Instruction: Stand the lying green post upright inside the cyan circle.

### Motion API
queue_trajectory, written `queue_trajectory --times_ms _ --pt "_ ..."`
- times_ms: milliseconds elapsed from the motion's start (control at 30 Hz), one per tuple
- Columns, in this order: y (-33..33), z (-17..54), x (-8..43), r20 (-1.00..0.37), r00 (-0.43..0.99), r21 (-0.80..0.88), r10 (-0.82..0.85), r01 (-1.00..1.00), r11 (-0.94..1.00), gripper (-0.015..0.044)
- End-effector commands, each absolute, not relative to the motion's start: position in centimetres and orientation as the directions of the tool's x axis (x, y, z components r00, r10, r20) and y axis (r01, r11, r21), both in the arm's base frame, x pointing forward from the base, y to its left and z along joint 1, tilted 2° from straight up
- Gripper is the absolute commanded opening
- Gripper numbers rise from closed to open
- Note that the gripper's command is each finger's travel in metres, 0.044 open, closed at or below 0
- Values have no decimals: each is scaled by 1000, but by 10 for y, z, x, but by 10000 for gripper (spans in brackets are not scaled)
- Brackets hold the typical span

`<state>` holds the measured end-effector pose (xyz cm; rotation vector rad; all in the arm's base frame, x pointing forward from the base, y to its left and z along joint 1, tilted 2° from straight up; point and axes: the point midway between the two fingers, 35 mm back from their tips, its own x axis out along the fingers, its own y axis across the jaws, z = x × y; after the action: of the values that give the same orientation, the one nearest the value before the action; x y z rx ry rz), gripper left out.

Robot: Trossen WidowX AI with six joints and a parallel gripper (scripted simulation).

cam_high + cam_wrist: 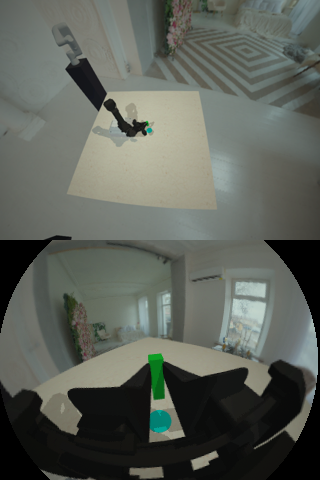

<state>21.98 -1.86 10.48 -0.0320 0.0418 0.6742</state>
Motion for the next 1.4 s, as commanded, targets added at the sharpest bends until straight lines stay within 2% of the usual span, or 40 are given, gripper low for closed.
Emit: queue_trajectory --times_ms 0,1367 --pt "-19 101 221 -47 778 -12 627 -628 778 23" --pt "-23 47 227 -53 774 -89 631 -633 769 23"
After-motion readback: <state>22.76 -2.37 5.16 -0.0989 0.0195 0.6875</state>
